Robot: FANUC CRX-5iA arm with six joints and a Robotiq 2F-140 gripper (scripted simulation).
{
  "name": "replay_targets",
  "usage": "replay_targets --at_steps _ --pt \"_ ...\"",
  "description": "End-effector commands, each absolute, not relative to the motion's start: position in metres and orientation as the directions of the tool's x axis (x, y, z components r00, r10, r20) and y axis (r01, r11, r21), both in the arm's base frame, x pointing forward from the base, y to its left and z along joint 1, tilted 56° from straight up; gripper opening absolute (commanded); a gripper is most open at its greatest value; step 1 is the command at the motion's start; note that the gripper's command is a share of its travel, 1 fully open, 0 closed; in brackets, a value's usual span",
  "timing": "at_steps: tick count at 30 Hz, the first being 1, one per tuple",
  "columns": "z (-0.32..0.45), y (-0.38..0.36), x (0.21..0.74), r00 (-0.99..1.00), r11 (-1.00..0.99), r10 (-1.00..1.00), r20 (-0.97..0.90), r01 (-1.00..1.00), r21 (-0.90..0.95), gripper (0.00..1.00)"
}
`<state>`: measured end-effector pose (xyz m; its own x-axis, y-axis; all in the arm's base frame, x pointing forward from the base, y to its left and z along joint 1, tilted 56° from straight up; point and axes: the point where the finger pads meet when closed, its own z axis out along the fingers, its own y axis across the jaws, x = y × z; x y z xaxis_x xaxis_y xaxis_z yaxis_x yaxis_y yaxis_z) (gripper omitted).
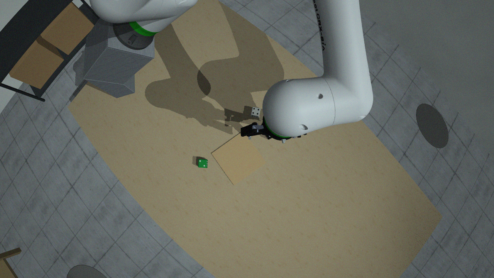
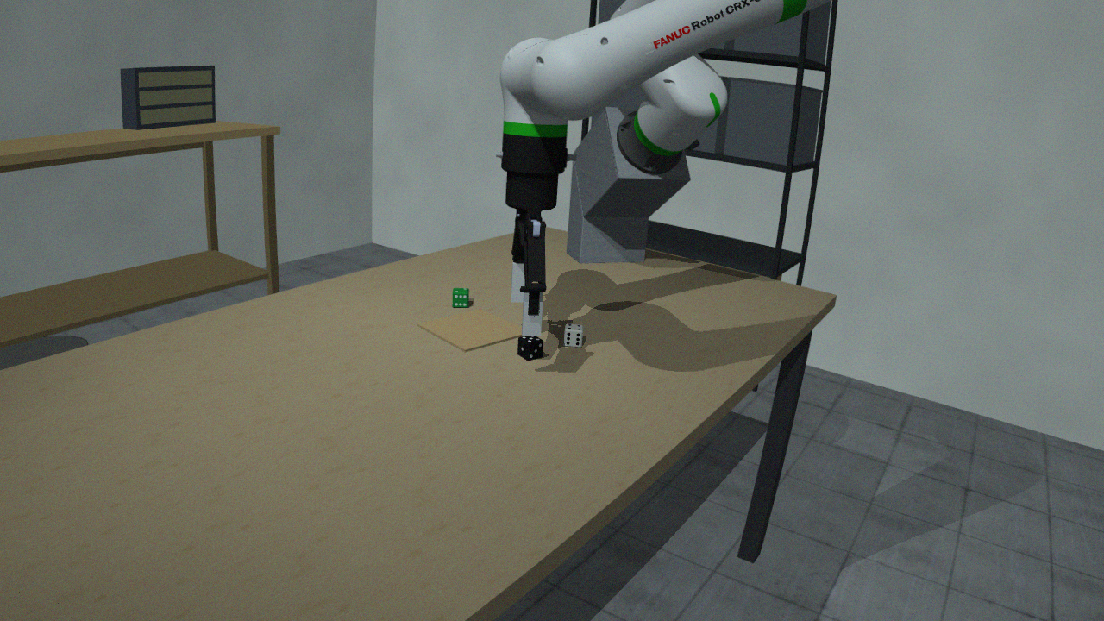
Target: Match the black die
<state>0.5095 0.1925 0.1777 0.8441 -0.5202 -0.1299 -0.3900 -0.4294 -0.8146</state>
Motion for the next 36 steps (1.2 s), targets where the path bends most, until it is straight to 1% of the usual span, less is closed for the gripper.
replay_targets --at_steps 1,6,12,14,22,36 --pt "0.178 0.192 0.51 0.844 -0.429 -0.52 -0.13 -0.39 -0.815 1.0" --pt "0.175 0.194 0.501 0.844 -0.429 -0.52 -0.13 -0.39 -0.815 1.0" --pt "0.163 0.202 0.467 0.844 -0.429 -0.52 -0.13 -0.39 -0.815 1.0" --pt "0.163 0.202 0.467 0.844 -0.429 -0.52 -0.13 -0.39 -0.815 1.0" --pt "0.149 0.211 0.427 0.844 -0.429 -0.52 -0.13 -0.39 -0.815 1.0" --pt "0.148 0.212 0.424 0.844 -0.429 -0.52 -0.13 -0.39 -0.815 1.0"
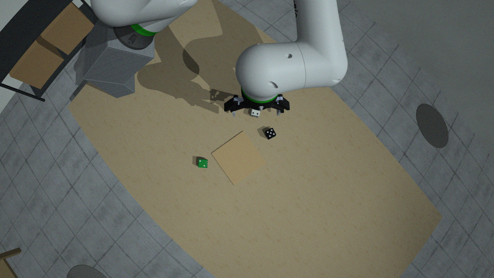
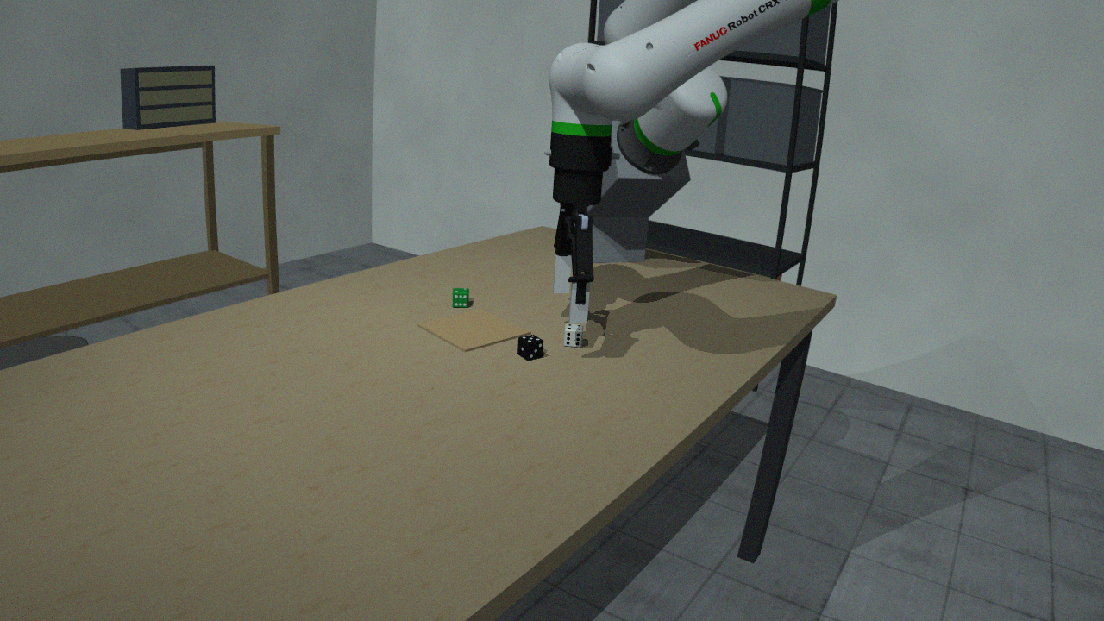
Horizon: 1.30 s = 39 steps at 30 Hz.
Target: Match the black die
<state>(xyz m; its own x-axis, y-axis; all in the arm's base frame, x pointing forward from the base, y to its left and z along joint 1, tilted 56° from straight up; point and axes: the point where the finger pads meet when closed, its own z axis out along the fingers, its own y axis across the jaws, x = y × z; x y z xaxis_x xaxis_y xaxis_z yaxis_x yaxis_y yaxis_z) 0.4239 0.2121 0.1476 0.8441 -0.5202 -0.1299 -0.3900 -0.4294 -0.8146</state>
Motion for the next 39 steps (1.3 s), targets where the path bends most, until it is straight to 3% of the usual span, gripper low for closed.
replay_targets --at_steps 1,39 --pt "0.148 0.212 0.424 0.844 -0.429 -0.52 -0.13 -0.39 -0.815 1.0" --pt "0.166 0.188 0.412 0.844 -0.429 -0.52 -0.13 -0.39 -0.815 1.0"
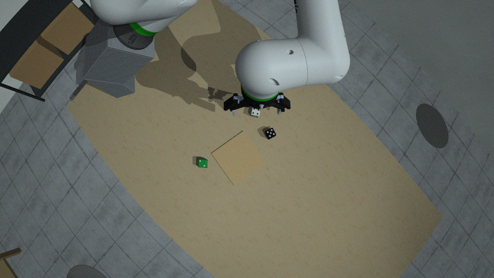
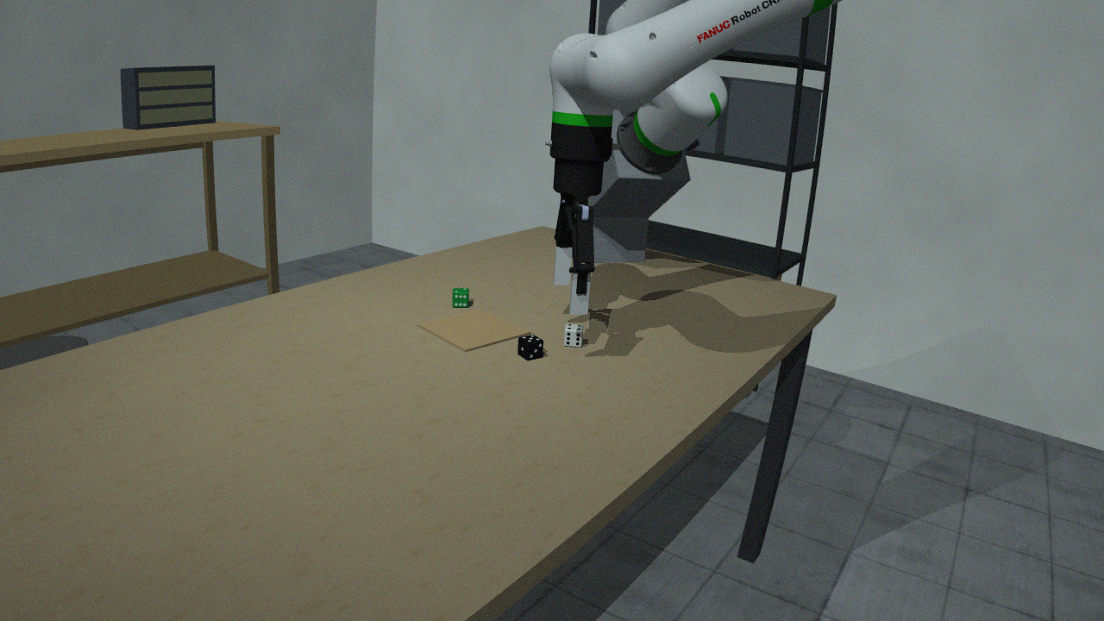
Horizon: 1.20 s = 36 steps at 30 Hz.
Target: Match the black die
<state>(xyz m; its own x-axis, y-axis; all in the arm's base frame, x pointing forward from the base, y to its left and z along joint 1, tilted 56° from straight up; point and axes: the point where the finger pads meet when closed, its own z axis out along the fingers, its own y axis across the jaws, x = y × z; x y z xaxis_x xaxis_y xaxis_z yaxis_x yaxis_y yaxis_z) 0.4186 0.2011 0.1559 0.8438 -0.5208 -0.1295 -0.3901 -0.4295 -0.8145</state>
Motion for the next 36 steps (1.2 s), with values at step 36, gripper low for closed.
replay_targets --at_steps 36 --pt "0.223 0.14 0.464 0.93 -0.602 -0.304 0.208 -0.018 -0.798 1.0"
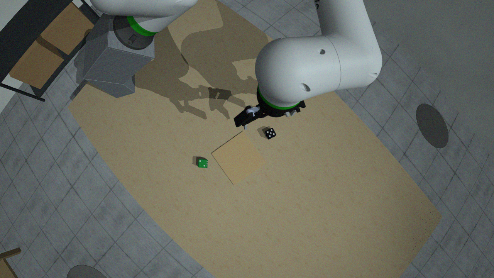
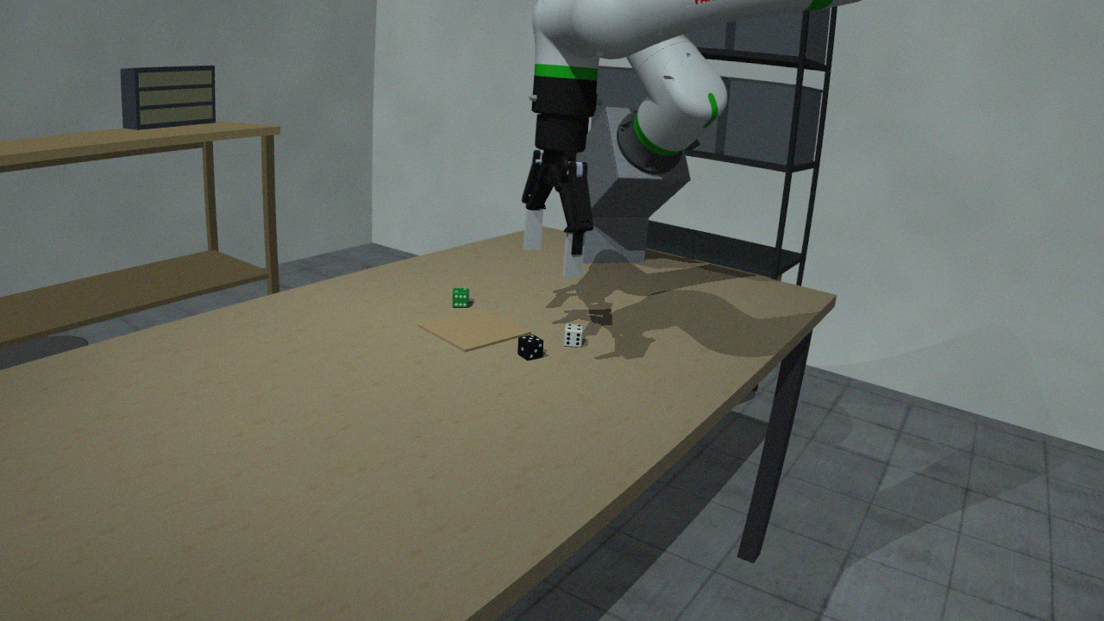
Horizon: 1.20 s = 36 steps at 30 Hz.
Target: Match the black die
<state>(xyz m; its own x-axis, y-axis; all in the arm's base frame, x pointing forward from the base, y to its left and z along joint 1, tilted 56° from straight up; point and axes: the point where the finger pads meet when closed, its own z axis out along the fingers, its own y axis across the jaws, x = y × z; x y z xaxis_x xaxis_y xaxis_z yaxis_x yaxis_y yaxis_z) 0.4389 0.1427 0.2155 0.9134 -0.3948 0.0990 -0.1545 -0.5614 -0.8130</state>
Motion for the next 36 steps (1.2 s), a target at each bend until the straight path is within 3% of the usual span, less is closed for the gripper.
replay_targets --at_steps 1,23,36 --pt "0.2236 0.1398 0.4641 0.93 -0.603 -0.303 0.21 -0.016 -0.798 1.0" --pt "0.2252 0.1393 0.4702 0.93 -0.608 -0.292 0.224 0.0 -0.794 1.0" --pt "0.2199 0.1457 0.4739 0.843 -0.428 -0.521 -0.132 -0.392 -0.815 1.0"
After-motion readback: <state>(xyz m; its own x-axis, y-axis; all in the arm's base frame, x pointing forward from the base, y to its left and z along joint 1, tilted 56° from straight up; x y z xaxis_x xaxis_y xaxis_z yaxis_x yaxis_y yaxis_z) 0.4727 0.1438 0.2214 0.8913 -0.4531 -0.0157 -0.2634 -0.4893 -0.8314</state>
